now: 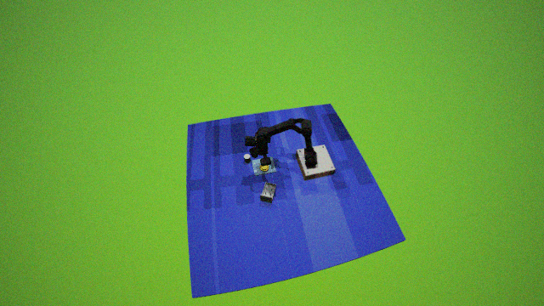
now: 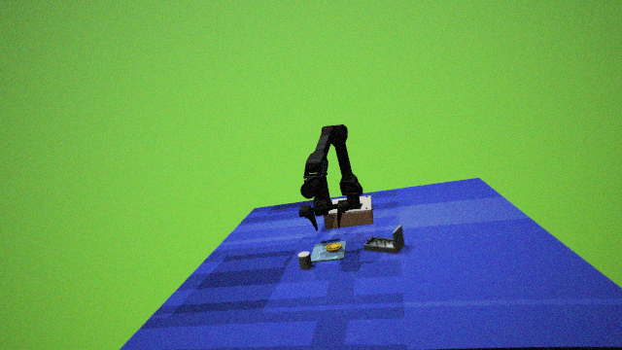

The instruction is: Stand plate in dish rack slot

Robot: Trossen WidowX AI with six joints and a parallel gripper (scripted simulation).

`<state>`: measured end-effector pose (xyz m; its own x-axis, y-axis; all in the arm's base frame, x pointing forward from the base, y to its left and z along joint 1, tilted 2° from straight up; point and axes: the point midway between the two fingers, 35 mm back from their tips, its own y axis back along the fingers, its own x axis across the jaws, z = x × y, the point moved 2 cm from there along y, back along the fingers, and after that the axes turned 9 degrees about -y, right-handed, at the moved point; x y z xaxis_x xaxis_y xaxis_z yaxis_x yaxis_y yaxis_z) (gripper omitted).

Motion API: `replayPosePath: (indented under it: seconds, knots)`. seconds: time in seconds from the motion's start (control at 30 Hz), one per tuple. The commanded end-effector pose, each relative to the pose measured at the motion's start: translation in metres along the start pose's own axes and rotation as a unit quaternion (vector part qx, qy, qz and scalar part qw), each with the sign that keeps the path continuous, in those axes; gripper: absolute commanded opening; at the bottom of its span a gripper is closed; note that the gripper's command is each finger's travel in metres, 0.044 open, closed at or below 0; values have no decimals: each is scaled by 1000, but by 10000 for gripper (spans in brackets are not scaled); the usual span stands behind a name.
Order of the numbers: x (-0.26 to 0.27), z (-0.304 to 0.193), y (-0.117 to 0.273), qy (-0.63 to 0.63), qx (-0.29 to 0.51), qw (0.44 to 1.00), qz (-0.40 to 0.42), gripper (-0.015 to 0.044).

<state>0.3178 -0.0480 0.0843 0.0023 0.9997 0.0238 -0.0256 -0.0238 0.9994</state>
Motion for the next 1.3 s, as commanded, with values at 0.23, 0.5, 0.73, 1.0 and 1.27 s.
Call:
replayPosePath:
  seconds: [0.23, 0.5, 0.73, 1.0, 1.27]
  knots:
    - [3, -6, -34, -2, 2, 1000, 3, 400]
    - [4, -6, -47, -2, 2, 1000, 3, 400]
    - [4, -5, -58, -2, 2, 1000, 3, 400]
    - [5, -6, -71, -3, 2, 1000, 3, 400]
    - [7, -7, -84, -3, 2, 1000, 3, 400]
